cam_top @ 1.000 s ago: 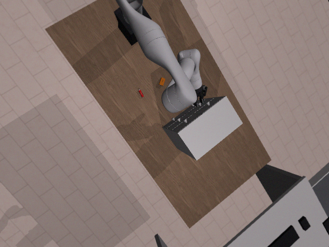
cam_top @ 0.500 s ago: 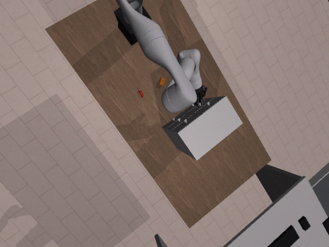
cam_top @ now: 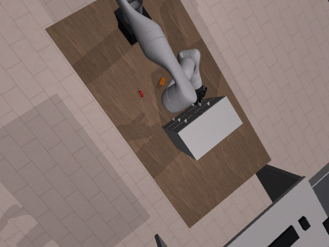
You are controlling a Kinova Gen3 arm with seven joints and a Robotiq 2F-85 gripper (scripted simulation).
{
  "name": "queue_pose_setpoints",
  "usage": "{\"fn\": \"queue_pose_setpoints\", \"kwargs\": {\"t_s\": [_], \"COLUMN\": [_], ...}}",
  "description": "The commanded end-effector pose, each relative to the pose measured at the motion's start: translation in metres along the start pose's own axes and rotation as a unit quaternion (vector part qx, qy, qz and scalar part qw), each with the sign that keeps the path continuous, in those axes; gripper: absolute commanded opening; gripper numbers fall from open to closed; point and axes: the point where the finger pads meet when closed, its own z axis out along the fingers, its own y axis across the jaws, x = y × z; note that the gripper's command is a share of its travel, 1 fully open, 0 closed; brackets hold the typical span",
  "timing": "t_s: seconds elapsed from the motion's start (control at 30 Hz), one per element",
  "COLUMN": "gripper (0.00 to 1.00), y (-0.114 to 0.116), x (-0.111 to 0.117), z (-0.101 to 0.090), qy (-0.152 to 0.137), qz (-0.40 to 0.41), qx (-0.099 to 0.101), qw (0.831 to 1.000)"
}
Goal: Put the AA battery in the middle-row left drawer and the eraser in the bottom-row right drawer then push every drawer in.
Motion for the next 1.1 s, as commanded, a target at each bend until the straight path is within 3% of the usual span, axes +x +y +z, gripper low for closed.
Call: {"fn": "queue_pose_setpoints", "kwargs": {"t_s": [0.0,1.07], "gripper": [0.13,0.13], "y": [0.000,0.000], "x": [-0.001,0.008], "z": [0.000,-0.011], "qy": [-0.001,-0.001], "qz": [0.000,0.000], "qx": [0.000,0.000], "qw": [1.000,1.000]}}
